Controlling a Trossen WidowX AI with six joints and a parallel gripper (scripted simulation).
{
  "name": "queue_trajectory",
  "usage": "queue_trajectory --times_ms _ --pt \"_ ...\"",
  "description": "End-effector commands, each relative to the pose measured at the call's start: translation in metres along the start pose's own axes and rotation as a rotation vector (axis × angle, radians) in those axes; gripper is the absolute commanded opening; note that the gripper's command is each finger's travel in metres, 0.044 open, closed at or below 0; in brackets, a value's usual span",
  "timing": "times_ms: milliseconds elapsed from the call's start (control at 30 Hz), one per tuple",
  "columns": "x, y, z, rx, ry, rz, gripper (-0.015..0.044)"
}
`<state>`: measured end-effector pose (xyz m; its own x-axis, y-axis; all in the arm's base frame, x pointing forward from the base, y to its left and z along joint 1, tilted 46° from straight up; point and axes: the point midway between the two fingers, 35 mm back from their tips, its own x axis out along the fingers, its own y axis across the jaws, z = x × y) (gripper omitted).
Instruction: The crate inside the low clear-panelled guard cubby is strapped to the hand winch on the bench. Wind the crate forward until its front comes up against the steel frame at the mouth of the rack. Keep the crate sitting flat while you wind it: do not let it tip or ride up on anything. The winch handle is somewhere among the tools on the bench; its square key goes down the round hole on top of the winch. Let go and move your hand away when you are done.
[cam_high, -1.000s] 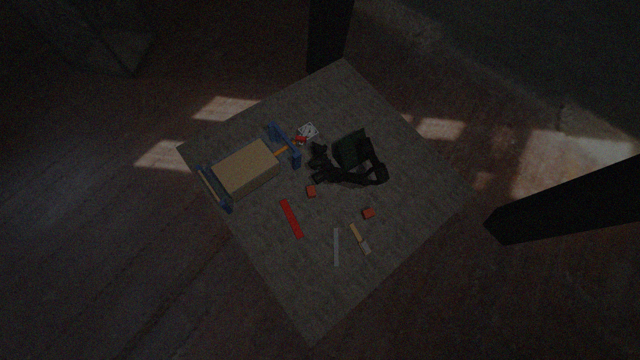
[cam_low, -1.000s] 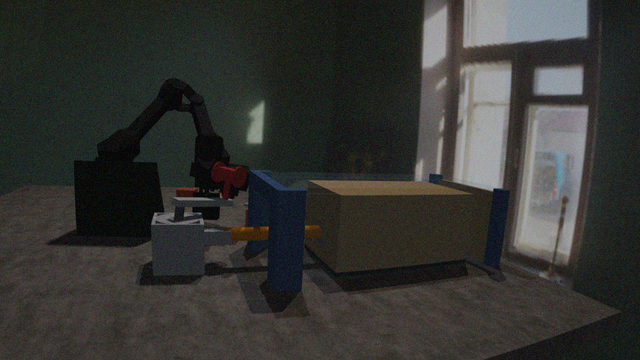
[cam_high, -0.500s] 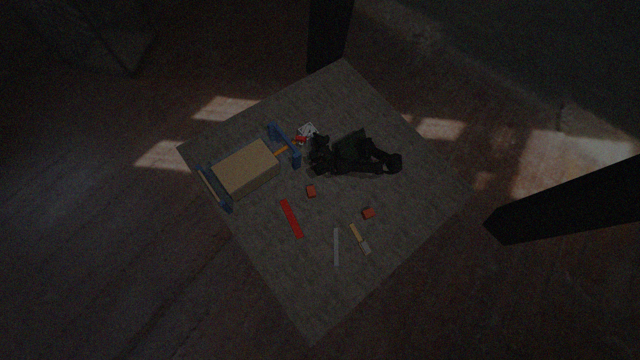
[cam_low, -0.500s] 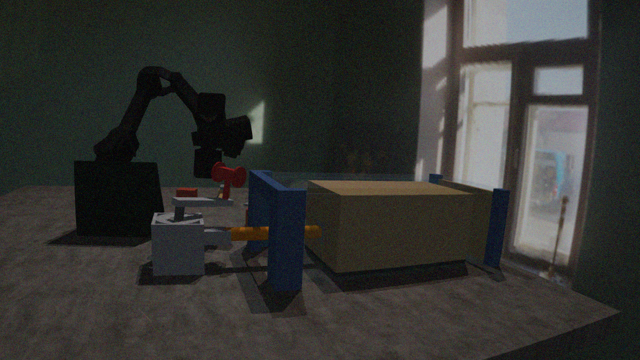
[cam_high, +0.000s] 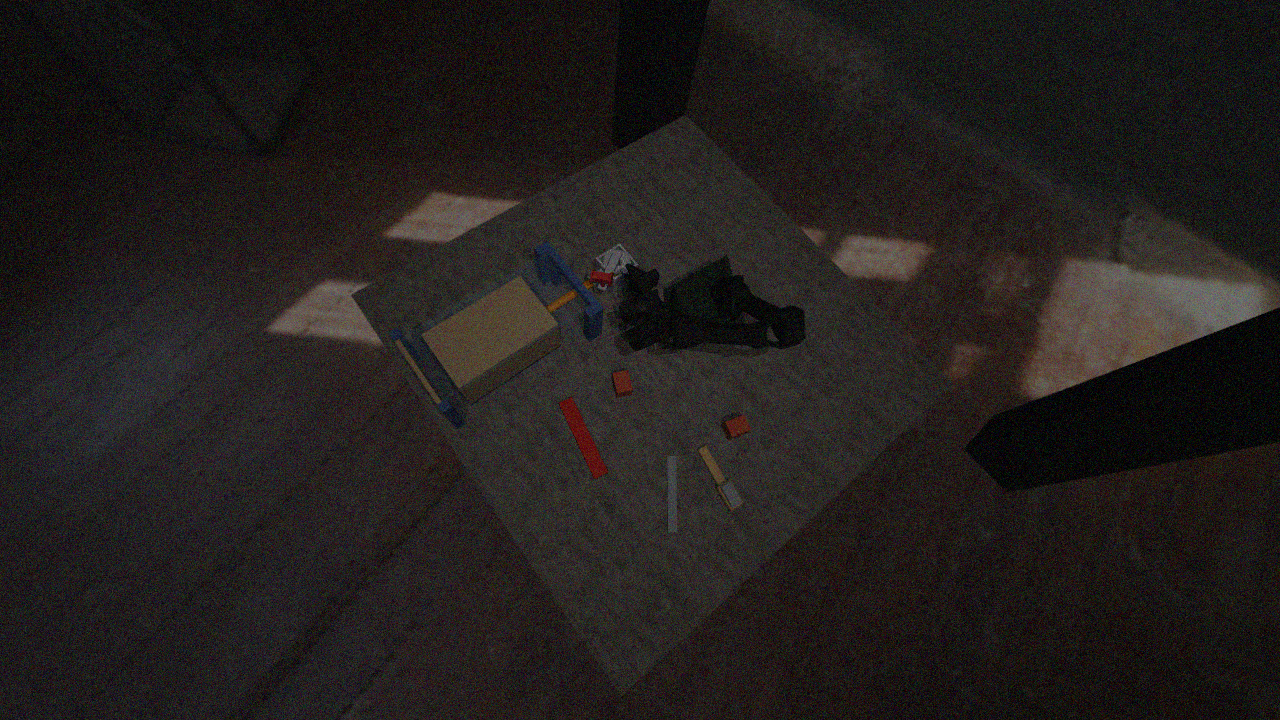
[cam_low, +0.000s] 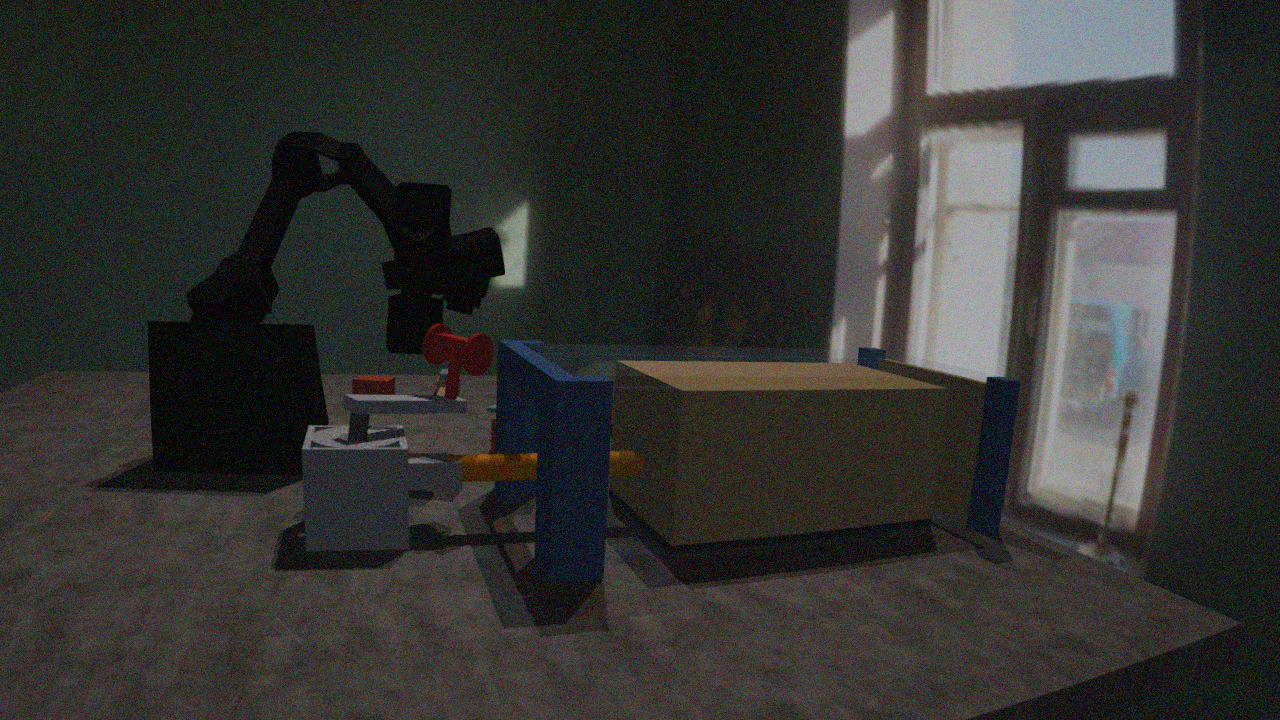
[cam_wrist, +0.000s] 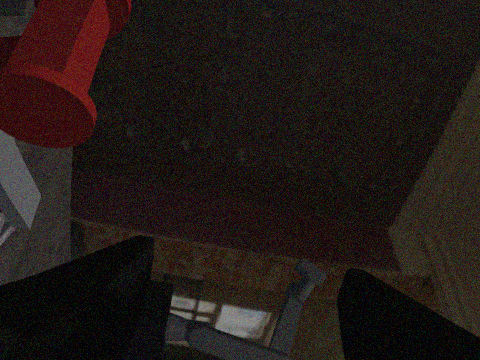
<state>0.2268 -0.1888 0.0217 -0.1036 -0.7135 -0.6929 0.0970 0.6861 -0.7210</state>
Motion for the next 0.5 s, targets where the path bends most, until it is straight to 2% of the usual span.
queue_trajectory --times_ms 0,67,133,333,467 --pt "0.000 0.000 0.000 0.001 0.000 0.000 0.0240" --pt "0.000 0.000 0.000 0.001 0.000 0.000 0.0240" --pt "0.004 0.001 0.002 -0.039 0.022 0.035 0.0292" --pt "0.041 0.004 0.008 -0.342 0.145 0.400 0.0440" --pt "0.061 0.004 0.008 -0.487 0.142 0.684 0.0440"
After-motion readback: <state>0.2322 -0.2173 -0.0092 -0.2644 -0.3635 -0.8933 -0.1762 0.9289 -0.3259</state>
